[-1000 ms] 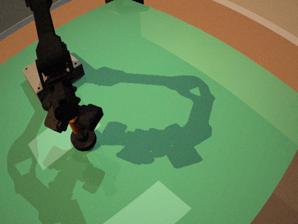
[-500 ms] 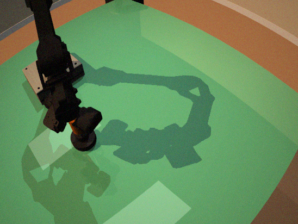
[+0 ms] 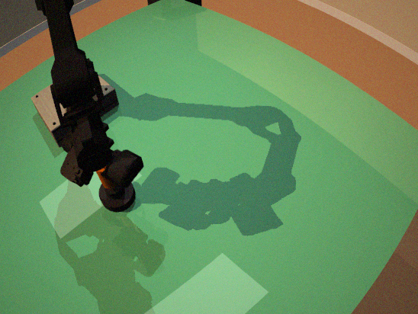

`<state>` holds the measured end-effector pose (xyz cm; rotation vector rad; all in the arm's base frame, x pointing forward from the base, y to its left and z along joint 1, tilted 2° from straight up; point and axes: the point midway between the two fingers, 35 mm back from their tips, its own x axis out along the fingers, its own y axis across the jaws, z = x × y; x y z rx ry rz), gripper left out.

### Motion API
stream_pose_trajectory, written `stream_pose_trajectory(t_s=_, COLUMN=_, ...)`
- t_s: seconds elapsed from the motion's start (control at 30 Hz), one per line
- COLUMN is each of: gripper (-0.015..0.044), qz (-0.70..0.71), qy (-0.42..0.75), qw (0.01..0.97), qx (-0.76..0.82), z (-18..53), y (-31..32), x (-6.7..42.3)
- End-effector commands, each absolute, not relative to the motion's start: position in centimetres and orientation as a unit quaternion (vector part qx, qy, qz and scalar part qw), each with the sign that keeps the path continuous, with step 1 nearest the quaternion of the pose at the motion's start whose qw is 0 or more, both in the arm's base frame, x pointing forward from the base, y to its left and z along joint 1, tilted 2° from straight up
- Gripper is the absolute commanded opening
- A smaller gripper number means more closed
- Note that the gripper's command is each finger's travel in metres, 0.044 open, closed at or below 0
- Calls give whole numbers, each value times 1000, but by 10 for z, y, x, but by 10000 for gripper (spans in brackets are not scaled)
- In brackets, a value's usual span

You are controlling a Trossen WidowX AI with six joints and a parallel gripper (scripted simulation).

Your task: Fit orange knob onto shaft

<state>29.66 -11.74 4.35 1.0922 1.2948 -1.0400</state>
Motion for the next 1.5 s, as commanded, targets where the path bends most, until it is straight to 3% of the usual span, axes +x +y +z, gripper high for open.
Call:
stream_pose_trajectory(t_s=0.0, gripper=0, qz=-440, qy=544, qw=545, qx=462, z=44, y=-118, x=297)
stream_pose_trajectory(t_s=0.43, gripper=0, qz=-495, qy=495, qw=494, qx=516, z=46, y=-118, x=297)
stream_pose_trajectory(t_s=1.47, gripper=0, qz=-495, qy=495, qw=494, qx=516, z=48, y=-118, x=297)
